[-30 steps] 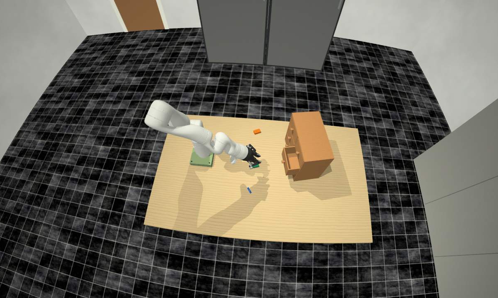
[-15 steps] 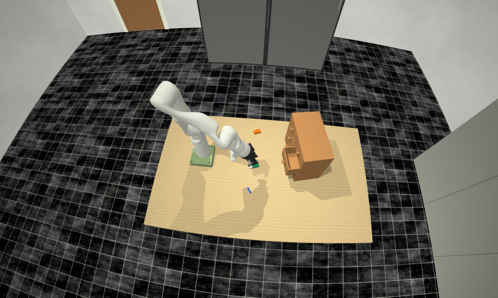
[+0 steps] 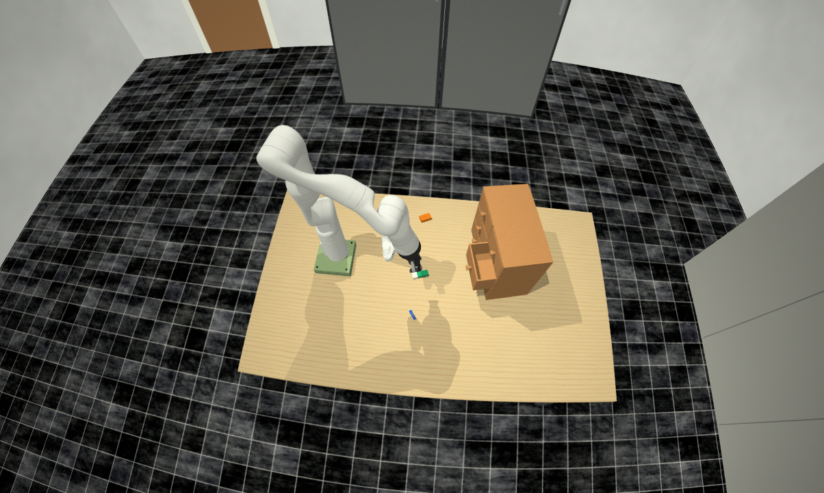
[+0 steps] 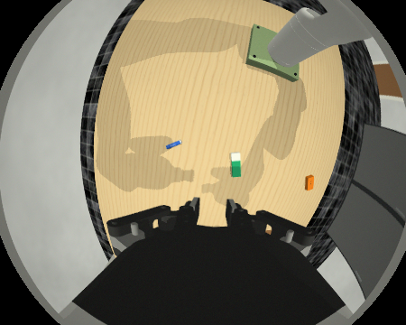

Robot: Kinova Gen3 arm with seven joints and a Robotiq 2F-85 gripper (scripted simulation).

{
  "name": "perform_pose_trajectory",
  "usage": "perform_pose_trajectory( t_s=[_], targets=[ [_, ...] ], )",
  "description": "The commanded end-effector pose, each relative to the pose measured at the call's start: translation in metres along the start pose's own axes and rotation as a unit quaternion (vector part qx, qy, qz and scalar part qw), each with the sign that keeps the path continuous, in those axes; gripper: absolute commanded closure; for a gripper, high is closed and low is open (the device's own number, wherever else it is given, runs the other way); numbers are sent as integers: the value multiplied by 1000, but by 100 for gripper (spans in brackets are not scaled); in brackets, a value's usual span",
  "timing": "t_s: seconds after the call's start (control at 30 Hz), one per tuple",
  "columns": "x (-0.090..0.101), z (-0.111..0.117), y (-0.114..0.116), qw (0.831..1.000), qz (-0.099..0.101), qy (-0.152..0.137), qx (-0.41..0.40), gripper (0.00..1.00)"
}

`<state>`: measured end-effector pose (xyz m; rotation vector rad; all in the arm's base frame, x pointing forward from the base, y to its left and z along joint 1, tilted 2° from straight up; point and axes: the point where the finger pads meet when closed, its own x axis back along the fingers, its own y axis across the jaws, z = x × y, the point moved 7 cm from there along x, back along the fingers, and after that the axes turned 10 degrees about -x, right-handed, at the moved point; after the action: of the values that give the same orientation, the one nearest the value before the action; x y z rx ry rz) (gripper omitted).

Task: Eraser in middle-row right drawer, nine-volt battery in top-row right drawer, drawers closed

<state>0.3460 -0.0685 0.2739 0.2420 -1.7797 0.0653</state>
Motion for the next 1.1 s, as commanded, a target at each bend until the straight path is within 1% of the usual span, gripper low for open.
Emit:
perform_pose_trajectory(
  t_s=[0.0, 0.07, 0.13, 0.27, 0.37, 0.57, 0.87, 1.07],
  targets=[
    [4, -11, 9, 1000, 0, 16, 14, 67],
    [7, -12, 9, 999, 4, 32, 14, 67],
    [7, -12, 9, 999, 4, 32, 14, 67],
    [13, -14, 9, 998, 12, 60, 12, 67],
    [16, -15, 9, 997, 14, 77, 13, 67],
    [20, -16, 10, 994, 20, 103, 12, 67],
    [23, -17, 9, 993, 25, 119, 11, 67],
    [24, -17, 9, 992, 26, 123, 11, 67]
  ],
)
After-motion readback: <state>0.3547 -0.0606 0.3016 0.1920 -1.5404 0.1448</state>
